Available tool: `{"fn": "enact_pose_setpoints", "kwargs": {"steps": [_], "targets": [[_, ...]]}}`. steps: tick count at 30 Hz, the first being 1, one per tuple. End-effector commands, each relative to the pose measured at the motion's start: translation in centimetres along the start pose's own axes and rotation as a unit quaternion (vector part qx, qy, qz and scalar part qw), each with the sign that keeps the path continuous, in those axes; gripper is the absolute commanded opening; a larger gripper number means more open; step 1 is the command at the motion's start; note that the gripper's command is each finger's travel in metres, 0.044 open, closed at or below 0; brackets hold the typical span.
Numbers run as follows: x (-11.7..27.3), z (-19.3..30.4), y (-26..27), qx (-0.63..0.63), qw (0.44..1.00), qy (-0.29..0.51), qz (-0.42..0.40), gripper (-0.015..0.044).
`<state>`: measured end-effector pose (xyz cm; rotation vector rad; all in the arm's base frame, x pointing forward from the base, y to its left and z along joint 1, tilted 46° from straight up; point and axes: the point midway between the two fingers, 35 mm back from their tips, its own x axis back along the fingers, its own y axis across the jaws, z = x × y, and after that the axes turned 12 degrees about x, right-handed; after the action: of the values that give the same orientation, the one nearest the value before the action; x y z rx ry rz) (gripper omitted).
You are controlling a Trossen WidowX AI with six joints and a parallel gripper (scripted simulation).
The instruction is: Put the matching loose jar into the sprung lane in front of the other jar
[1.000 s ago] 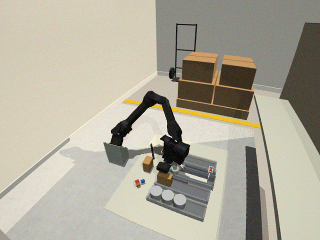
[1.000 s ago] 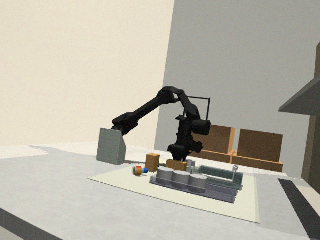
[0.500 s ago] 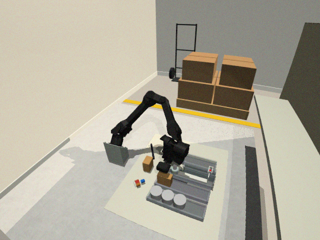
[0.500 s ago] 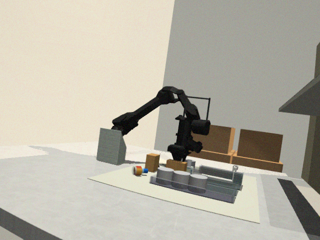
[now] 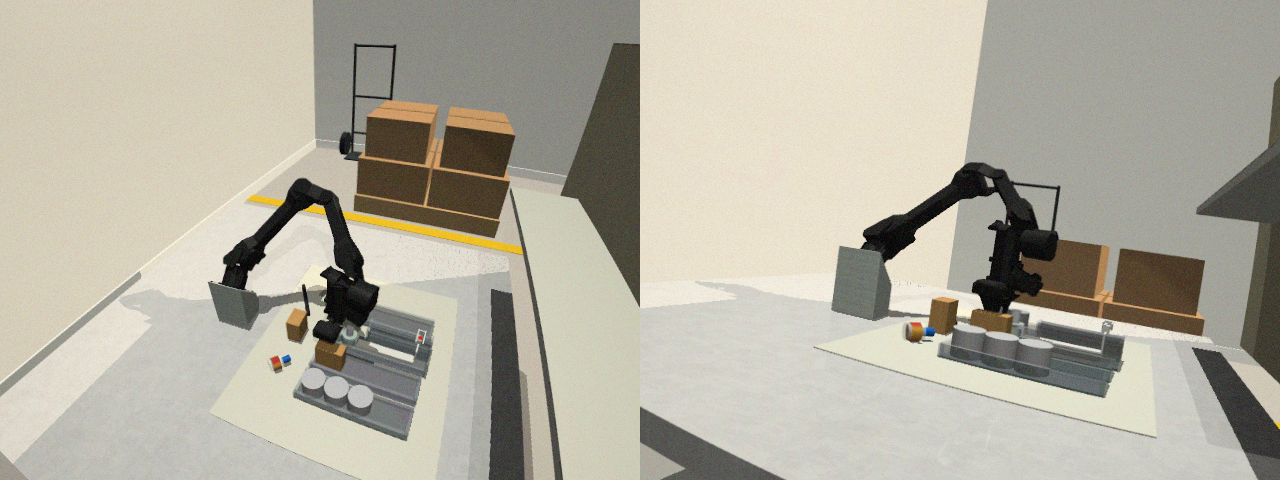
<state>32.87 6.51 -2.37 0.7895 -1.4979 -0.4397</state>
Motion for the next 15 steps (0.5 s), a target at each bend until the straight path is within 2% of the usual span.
{"fn": "enact_pose_setpoints", "kwargs": {"steps": [1, 15], "targets": [[-0.04, -0.15, 0.15, 0.005, 1.0, -0.005, -0.004, 0.0], [-0.05, 0.09, 0.2, 0.005, 1.0, -0.005, -0.004, 0.0]]}}
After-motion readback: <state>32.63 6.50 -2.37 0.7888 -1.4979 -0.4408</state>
